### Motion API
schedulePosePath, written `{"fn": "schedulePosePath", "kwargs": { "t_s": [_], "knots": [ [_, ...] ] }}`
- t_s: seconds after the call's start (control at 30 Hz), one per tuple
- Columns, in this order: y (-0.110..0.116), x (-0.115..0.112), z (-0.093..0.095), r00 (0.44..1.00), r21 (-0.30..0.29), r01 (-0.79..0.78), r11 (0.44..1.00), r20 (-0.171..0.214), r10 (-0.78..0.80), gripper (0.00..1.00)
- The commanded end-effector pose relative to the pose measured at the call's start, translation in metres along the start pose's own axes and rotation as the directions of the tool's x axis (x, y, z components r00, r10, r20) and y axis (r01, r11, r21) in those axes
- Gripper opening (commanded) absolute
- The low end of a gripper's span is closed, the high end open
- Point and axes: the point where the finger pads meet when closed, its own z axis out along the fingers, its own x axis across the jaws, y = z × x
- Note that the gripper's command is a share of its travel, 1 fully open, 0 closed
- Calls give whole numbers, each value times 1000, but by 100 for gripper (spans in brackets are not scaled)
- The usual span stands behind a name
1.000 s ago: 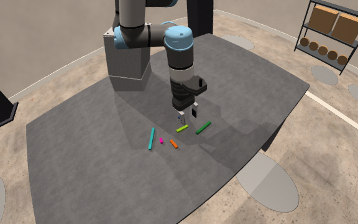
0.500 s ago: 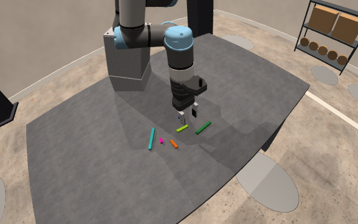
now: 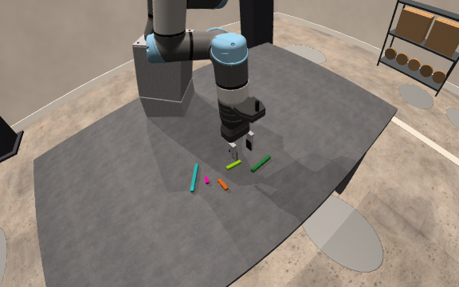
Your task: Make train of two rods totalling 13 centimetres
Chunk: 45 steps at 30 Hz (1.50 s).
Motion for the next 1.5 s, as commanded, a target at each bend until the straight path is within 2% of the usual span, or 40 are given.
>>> {"fn": "schedulePosePath", "kwargs": {
  "t_s": [0.0,0.9,1.17,1.47],
  "knots": [
    [0,0,0,1000,1,0,1000,0,0,100],
    [-1,2,0,1000,1,-26,1000,0,26,100],
    [-2,6,0,995,1,-96,995,0,96,100],
    [-6,20,0,953,1,-304,953,0,304,100]
  ]
}}
